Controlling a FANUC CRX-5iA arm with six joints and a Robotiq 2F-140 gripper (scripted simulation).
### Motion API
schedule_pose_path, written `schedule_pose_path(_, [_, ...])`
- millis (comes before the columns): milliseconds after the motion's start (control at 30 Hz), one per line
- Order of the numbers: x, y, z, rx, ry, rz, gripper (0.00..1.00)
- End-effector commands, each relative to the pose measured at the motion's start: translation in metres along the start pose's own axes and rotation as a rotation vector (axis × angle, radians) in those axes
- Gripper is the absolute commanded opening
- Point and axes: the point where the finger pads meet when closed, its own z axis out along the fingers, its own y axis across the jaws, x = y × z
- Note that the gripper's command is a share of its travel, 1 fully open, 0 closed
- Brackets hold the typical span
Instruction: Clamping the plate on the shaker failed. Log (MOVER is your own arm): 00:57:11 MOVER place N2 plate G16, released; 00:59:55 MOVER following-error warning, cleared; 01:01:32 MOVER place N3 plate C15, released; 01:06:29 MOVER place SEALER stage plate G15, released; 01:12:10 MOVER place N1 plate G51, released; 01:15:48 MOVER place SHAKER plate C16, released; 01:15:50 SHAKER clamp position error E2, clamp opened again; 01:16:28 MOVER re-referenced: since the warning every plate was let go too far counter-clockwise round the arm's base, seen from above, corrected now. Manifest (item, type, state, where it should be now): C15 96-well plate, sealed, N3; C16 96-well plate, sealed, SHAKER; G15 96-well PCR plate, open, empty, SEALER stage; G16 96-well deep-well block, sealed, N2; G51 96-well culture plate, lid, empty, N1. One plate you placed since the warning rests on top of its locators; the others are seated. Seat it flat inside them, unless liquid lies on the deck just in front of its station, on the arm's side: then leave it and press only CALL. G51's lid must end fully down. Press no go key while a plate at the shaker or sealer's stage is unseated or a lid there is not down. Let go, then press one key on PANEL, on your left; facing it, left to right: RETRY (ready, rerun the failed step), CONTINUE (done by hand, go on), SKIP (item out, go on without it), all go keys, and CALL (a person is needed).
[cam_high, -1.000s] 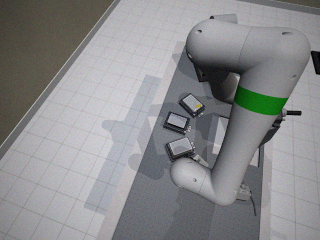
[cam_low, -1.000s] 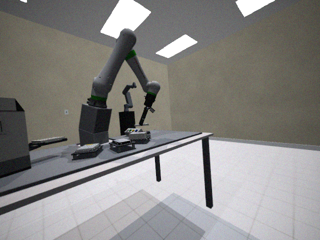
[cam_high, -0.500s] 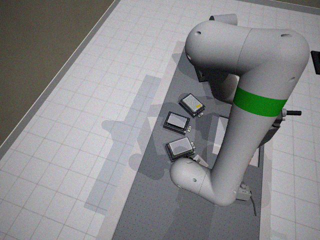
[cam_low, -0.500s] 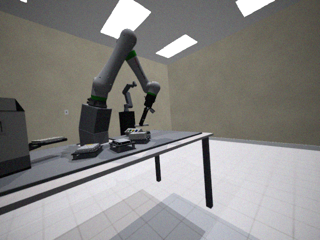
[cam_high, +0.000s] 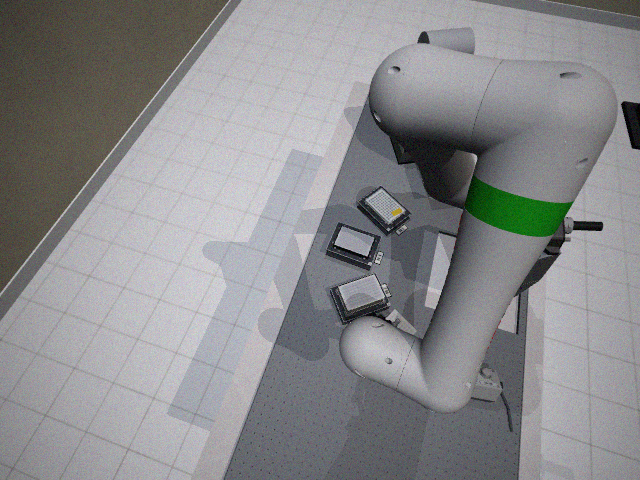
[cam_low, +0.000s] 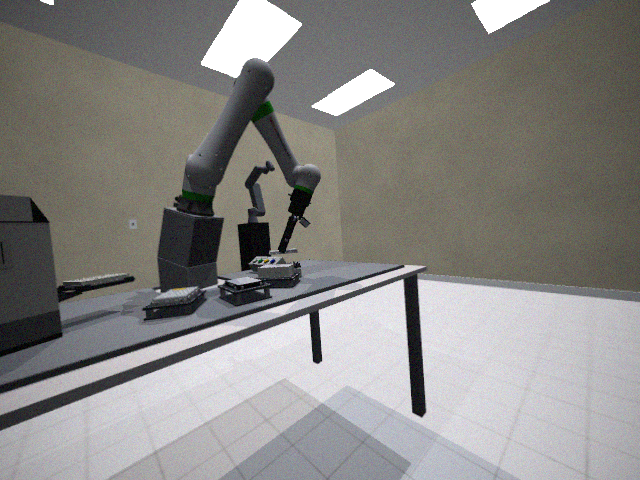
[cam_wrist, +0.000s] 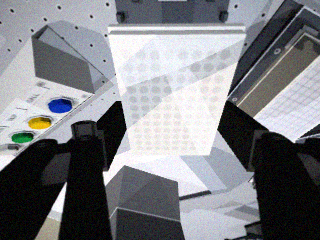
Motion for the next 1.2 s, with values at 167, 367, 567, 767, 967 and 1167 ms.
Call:
schedule_pose_path(167, [0.0017,0.0000,0.0021,0.000,0.001,0.000,0.10])
schedule_pose_path(367, [0.0022,0.0000,0.0033,0.000,0.001,0.000,0.10])
schedule_pose_path(567, [0.0031,0.0000,0.0052,0.000,0.001,0.000,0.10])
schedule_pose_path(767, [0.0039,0.0000,0.0070,0.000,0.001,0.000,0.10])
schedule_pose_path(967, [0.0045,0.0000,0.0082,0.000,0.001,0.000,0.10])
schedule_pose_path(1167, [0.0053,0.0000,0.0100,0.000,0.001,0.000,0.10])
